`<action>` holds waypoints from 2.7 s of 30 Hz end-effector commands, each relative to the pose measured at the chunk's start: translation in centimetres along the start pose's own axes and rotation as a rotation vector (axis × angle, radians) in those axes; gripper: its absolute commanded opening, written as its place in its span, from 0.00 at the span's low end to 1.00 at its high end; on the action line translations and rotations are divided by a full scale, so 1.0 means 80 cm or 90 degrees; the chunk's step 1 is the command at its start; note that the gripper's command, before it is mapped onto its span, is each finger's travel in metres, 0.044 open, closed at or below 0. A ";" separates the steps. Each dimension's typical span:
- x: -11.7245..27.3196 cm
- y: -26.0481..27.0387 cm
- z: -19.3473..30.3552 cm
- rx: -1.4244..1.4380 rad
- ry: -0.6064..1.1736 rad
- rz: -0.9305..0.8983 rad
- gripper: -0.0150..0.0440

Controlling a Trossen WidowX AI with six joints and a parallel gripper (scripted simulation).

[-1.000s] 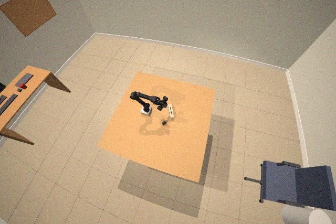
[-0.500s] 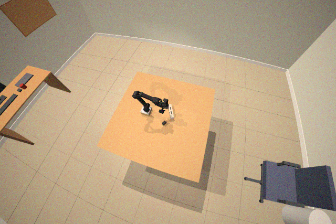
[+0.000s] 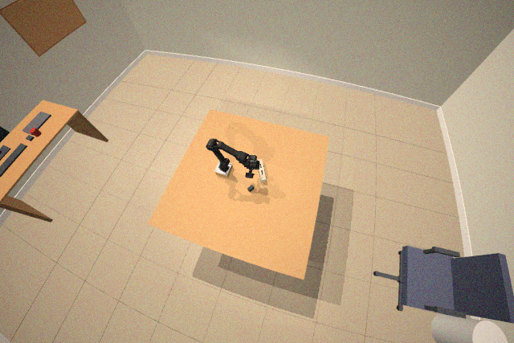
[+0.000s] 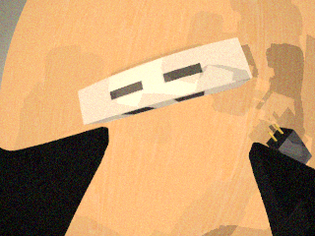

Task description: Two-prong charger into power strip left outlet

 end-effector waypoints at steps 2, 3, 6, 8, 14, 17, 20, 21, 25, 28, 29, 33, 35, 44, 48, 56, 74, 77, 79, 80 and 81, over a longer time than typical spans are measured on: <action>-0.003 -0.017 -0.002 0.067 0.027 0.020 1.00; -0.004 -0.020 -0.002 0.079 0.032 0.023 1.00; -0.006 -0.028 -0.001 0.114 0.047 0.031 1.00; -0.007 -0.034 -0.001 0.138 0.058 0.036 1.00; -0.011 -0.051 0.002 0.209 0.091 0.045 1.00; -0.013 -0.060 0.003 0.244 0.109 0.048 1.00; -0.015 -0.068 0.005 0.280 0.127 0.049 1.00; -0.016 -0.071 0.005 0.292 0.133 0.049 1.00; -0.018 -0.083 0.008 0.339 0.158 0.048 1.00; -0.020 -0.091 0.011 0.375 0.177 0.045 1.00; -0.021 -0.094 0.012 0.386 0.183 0.044 1.00; -0.023 -0.106 0.016 0.431 0.207 0.037 1.00; -0.024 -0.111 0.018 0.453 0.219 0.033 1.00; -0.028 -0.136 0.029 0.554 0.273 0.005 1.00; -0.029 -0.146 0.034 0.596 0.294 -0.011 1.00; -0.031 -0.149 0.035 0.603 0.298 -0.014 1.00; -0.059 -0.154 0.045 0.603 0.298 -0.014 1.00; -0.065 -0.155 0.047 0.603 0.298 -0.014 1.00; -0.069 -0.156 0.048 0.603 0.298 -0.014 1.00; -0.071 -0.156 0.048 0.603 0.298 -0.014 1.00; -0.073 -0.156 0.049 0.603 0.298 -0.014 1.00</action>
Point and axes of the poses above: the point midway between the two fingers, 35 mm back from their tips, its own x axis back along the fingers, its own y axis across the jaws, z = x × y, the point moved 4 cm from there along x, back along the fingers, and after that the axes turned 15 degrees about x, right-handed, at the moved point
